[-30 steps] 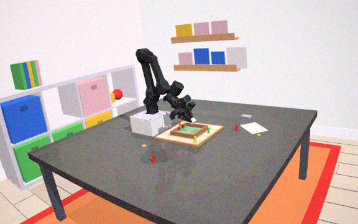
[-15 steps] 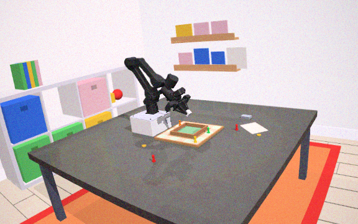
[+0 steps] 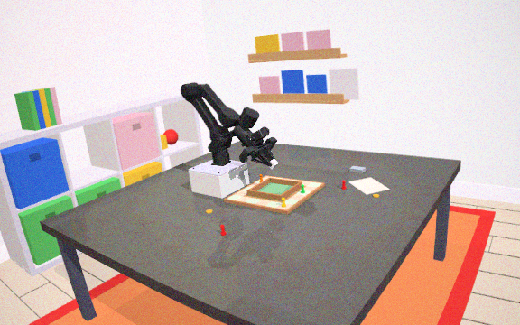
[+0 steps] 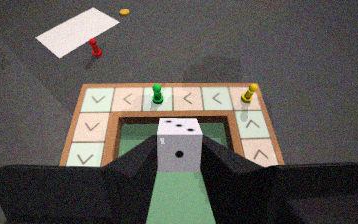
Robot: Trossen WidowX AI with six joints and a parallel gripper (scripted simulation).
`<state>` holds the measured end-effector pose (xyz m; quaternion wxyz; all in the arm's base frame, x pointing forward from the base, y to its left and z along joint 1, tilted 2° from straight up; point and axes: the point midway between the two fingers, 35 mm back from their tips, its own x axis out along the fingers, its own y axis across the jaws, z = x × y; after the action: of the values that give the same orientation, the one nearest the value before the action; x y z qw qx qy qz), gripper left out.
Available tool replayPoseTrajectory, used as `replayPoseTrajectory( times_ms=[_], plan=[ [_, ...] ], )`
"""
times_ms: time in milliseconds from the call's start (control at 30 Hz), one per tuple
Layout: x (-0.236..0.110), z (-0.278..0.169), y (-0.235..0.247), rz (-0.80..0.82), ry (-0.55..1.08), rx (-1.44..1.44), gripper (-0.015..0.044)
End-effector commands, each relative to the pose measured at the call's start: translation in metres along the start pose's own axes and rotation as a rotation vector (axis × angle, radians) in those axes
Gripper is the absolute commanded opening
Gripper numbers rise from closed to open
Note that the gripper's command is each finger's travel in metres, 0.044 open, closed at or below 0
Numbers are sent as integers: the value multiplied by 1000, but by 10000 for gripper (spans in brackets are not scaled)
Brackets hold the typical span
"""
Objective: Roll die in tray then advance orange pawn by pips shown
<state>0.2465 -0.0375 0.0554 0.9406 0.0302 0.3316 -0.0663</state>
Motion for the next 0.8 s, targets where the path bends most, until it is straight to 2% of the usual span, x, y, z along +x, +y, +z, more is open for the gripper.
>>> replayPoseTrajectory(
  times_ms=[0,100,200,333,767],
  plan=[
    [0,1,0,0,-3,0,184],
    [-5,8,0,-1,-3,1,262],
    [-25,29,0,-3,-1,3,341],
    [-27,30,0,-3,7,3,440],
    [5,20,0,-2,610,4,440]
  ],
)
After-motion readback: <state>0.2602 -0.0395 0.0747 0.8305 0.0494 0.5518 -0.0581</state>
